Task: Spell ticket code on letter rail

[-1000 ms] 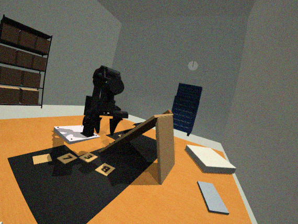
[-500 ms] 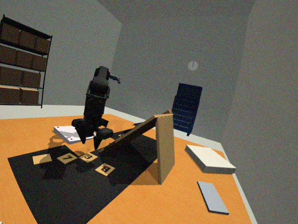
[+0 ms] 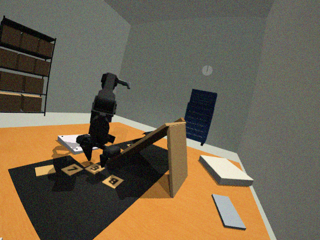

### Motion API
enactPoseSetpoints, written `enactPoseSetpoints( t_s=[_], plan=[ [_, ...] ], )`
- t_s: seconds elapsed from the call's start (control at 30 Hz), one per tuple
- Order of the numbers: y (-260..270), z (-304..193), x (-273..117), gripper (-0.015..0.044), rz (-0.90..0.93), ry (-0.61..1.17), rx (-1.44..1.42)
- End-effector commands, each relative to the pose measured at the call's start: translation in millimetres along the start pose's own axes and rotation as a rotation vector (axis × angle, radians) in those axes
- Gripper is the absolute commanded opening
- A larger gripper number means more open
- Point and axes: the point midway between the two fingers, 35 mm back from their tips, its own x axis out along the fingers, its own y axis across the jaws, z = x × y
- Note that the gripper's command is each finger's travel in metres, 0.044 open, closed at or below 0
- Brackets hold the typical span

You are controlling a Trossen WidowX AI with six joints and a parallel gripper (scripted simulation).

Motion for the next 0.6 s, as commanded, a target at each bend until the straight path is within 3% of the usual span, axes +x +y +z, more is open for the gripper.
enactPoseSetpoints(
  t_s=[0.0, 0.57],
  plan=[
    [-0.2, -0.9, 3.5, 0.034, 0.0, 0.006, 0.003],
    [-0.2, -1.2, 16.9, 0.034, 0.0, 0.005, 0.003]
  ],
)
